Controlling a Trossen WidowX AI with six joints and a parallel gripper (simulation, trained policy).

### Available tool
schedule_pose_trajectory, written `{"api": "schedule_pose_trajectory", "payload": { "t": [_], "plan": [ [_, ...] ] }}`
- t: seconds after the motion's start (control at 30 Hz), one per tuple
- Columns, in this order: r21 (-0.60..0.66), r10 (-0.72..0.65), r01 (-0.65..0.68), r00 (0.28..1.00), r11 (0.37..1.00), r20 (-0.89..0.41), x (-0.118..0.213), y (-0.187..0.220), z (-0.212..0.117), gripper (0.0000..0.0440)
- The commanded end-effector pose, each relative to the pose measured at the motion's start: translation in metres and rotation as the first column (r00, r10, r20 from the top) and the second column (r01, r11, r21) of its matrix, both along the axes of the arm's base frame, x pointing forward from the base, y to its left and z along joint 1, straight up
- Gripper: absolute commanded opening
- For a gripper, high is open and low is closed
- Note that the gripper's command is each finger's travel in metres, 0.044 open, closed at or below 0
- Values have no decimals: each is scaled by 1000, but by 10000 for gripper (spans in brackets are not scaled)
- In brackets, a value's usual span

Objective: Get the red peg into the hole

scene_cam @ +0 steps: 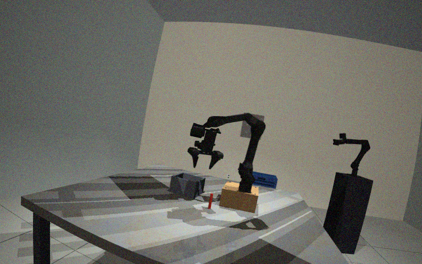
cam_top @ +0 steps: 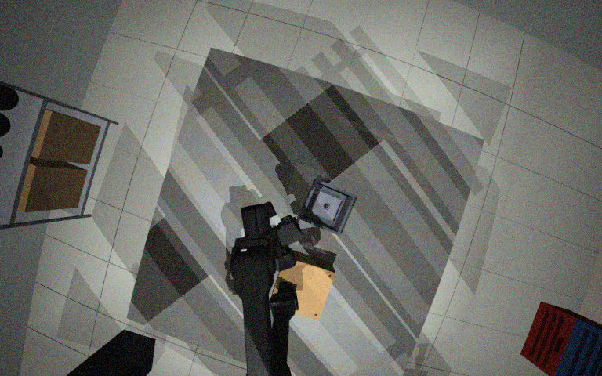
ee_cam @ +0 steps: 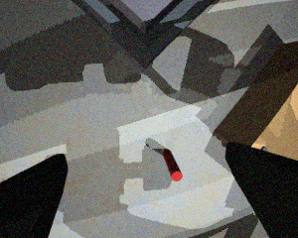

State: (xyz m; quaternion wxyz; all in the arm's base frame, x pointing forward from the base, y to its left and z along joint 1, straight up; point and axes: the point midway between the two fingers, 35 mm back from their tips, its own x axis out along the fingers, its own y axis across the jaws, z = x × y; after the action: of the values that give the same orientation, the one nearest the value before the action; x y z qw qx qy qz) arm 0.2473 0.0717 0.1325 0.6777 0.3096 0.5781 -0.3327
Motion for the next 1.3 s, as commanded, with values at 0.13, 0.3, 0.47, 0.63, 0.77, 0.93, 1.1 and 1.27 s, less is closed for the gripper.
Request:
{"api": "schedule_pose_trajectory", "payload": {
  "t": [0.13,0.3,0.47,0.63,0.77,0.93,1.1,1.27],
  "plan": [
    [-68,-49,42,992,997,-118,-40,12,-23,440],
    [-102,-76,60,983,993,-167,-52,15,-41,440],
    [-126,-101,77,975,989,-196,-57,18,-63,440],
    [-137,-117,89,972,986,-205,-58,20,-87,440],
    [-135,-120,95,973,986,-195,-58,22,-107,439],
    [-118,-116,97,980,988,-165,-57,27,-131,436],
    [-95,-110,98,985,991,-130,-57,30,-152,431],
    [-83,-109,100,987,992,-120,-61,33,-166,391]
  ]
}}
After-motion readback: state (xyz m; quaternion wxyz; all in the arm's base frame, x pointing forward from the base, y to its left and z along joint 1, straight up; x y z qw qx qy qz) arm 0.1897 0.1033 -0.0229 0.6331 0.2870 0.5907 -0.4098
